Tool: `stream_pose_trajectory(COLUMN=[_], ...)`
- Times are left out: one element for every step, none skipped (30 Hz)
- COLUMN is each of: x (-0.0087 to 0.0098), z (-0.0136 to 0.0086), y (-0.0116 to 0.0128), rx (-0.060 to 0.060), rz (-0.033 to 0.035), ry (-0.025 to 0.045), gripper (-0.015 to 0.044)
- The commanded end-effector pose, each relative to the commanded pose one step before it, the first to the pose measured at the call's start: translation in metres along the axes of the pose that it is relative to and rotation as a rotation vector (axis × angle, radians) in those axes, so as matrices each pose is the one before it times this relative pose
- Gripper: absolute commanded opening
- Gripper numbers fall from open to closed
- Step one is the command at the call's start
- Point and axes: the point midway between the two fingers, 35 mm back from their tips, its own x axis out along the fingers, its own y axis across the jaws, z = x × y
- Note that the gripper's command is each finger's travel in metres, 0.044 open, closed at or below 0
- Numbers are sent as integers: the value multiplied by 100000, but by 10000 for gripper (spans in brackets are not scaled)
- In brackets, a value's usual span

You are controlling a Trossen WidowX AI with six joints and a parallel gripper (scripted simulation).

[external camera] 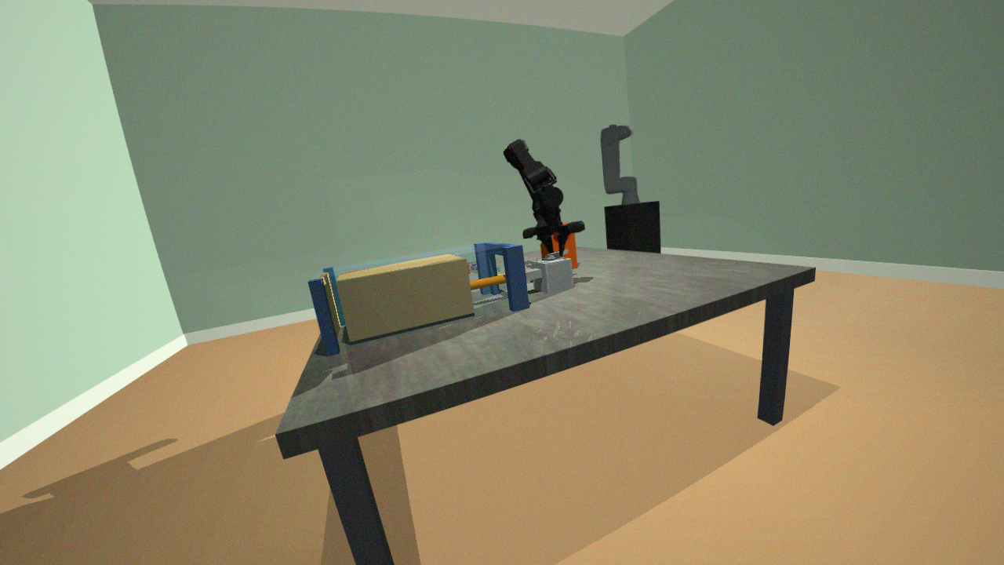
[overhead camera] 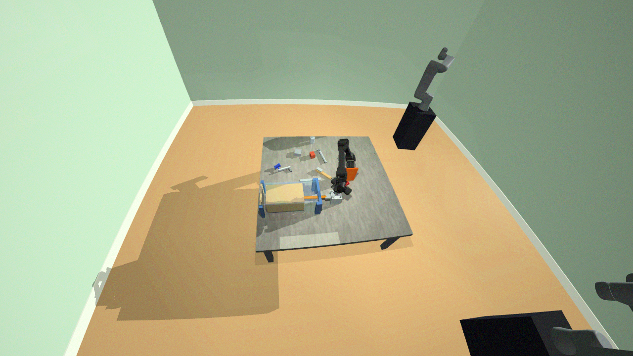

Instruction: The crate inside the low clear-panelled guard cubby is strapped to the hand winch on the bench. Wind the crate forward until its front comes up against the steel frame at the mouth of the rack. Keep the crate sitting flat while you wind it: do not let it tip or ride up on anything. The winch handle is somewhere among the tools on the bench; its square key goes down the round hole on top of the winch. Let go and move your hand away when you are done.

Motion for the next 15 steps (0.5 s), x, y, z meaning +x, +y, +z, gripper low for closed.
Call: stream_pose_trajectory(x=[416, -8, -5, 0, 0, 0, 1, 1, 1, -5, -3, 0, 0, -3, -2], z=[-7, 16, 10, 0, 0, 4, 8, 8, 4, 18, 10, 0, 0, 16, 9], y=[70, 0, 0, 0, 0, 35, 72, 90, 56, 9, 5, 0, 0, -6, -3], rx=[2113, 914, 571, 0, 0, 918, 1896, 2368, 1467, 1529, 849, 0, 0, 1145, 665], rz=[-237, 57, 36, 0, 0, 60, 126, 159, 99, 92, 51, 0, 0, 71, 41], ry=[339, -30, -18, 0, 0, -30, -60, -71, -42, -59, -32, 0, 0, -37, -21], gripper=[0, 0, 0, 0, 0, 0, 0, 0, 0, 0, 0, 0, 0, 0, 0])
